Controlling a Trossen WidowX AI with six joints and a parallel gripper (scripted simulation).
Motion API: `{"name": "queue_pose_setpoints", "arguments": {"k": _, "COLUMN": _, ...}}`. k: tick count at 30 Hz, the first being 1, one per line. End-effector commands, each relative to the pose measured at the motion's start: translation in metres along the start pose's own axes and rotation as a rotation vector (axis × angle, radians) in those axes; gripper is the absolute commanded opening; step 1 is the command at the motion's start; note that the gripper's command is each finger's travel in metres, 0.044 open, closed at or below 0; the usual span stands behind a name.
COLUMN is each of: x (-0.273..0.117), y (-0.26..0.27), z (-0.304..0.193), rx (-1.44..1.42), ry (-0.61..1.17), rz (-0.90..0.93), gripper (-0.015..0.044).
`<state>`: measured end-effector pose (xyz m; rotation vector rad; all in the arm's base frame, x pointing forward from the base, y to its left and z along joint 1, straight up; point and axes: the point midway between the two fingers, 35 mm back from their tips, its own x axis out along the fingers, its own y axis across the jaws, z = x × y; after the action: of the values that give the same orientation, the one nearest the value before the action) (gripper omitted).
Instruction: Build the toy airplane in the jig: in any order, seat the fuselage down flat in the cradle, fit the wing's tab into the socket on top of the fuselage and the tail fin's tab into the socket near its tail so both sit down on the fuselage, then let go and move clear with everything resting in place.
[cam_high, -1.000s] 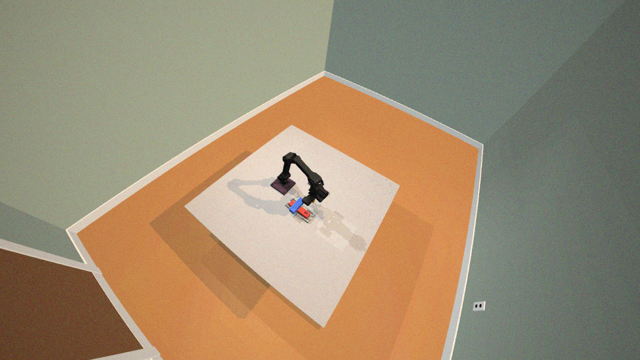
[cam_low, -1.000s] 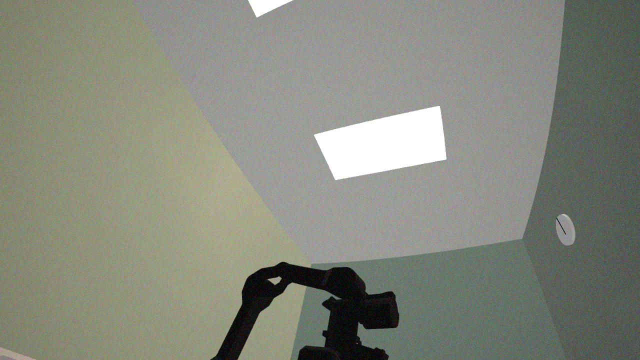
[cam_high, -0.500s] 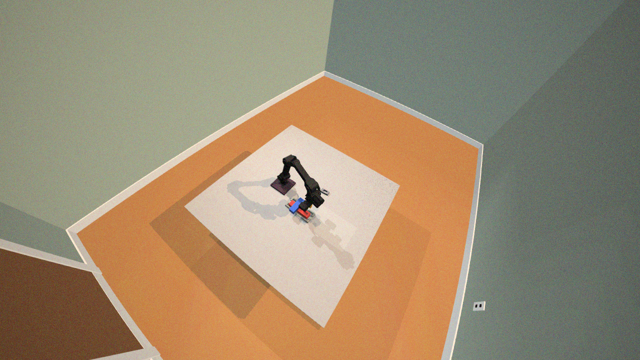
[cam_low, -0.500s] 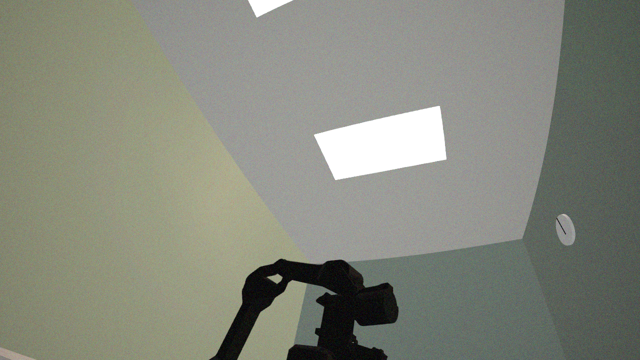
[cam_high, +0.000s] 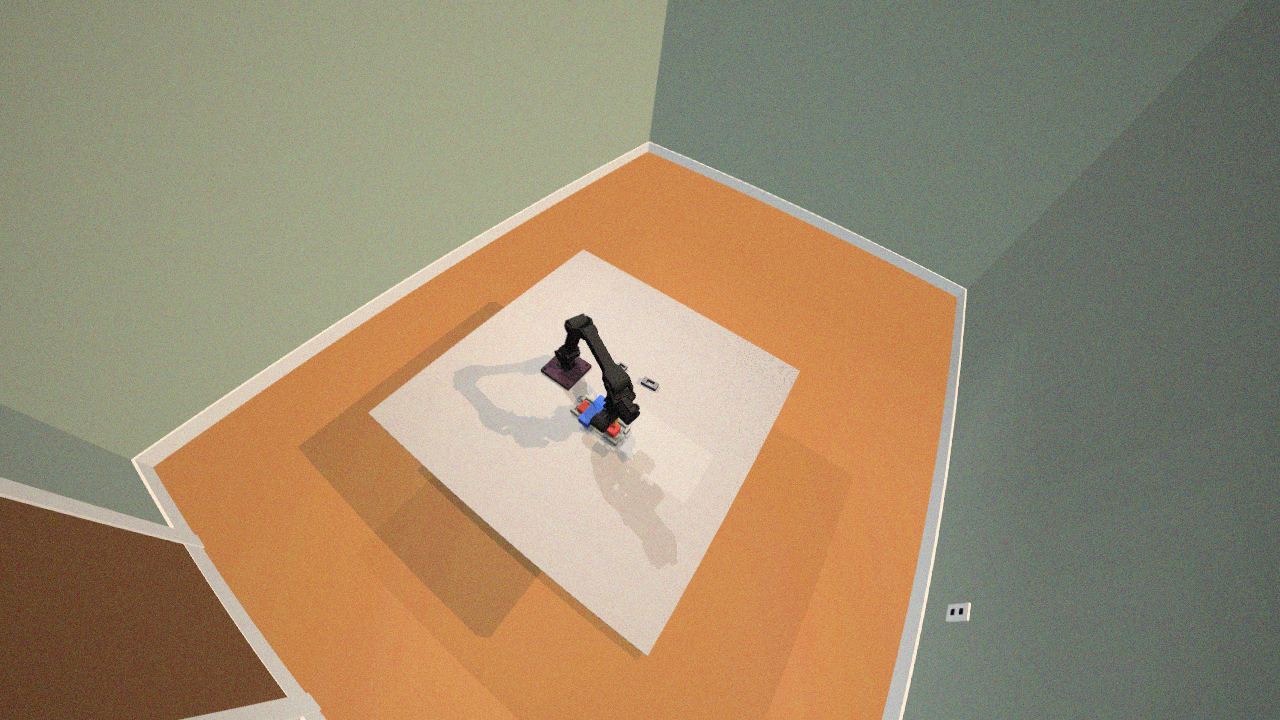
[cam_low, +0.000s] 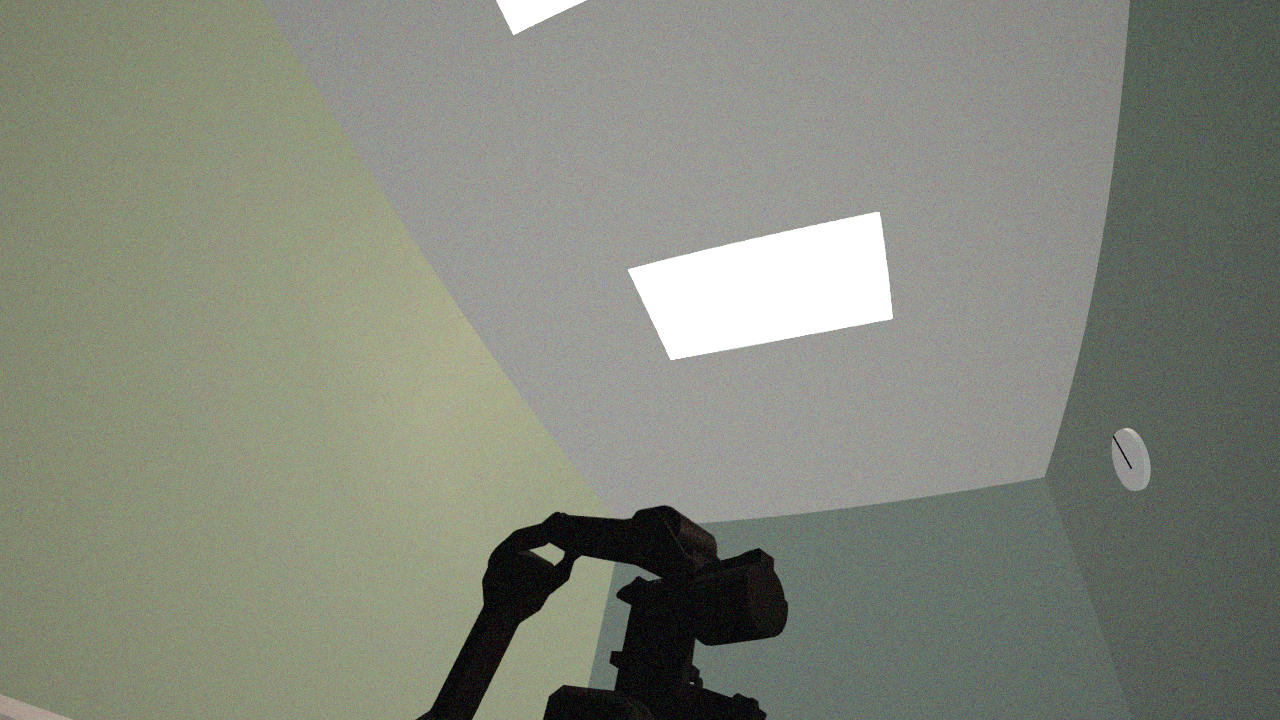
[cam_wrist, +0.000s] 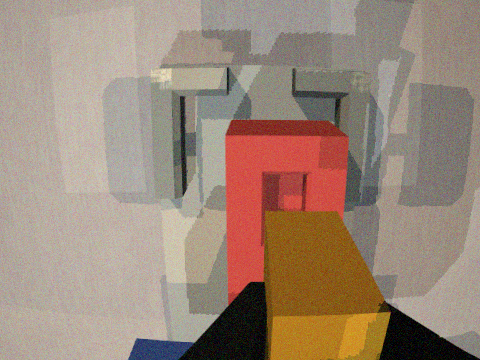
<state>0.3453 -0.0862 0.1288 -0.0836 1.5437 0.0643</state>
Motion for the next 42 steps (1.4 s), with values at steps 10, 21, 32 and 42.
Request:
{"name": "queue_pose_setpoints", "arguments": {"k": 10, "x": -0.001, "y": 0.0, "z": 0.002, "rx": -0.008, "ry": -0.006, "rz": 0.001, "gripper": 0.0066}}
{"name": "queue_pose_setpoints", "arguments": {"k": 21, "x": 0.003, "y": 0.0, "z": 0.003, "rx": -0.008, "ry": -0.006, "rz": 0.001, "gripper": 0.0066}}
{"name": "queue_pose_setpoints", "arguments": {"k": 32, "x": 0.021, "y": 0.0, "z": 0.003, "rx": -0.008, "ry": -0.006, "rz": 0.001, "gripper": 0.0066}}
{"name": "queue_pose_setpoints", "arguments": {"k": 42, "x": 0.037, "y": 0.0, "z": 0.003, "rx": -0.008, "ry": -0.006, "rz": 0.001, "gripper": 0.0066}}
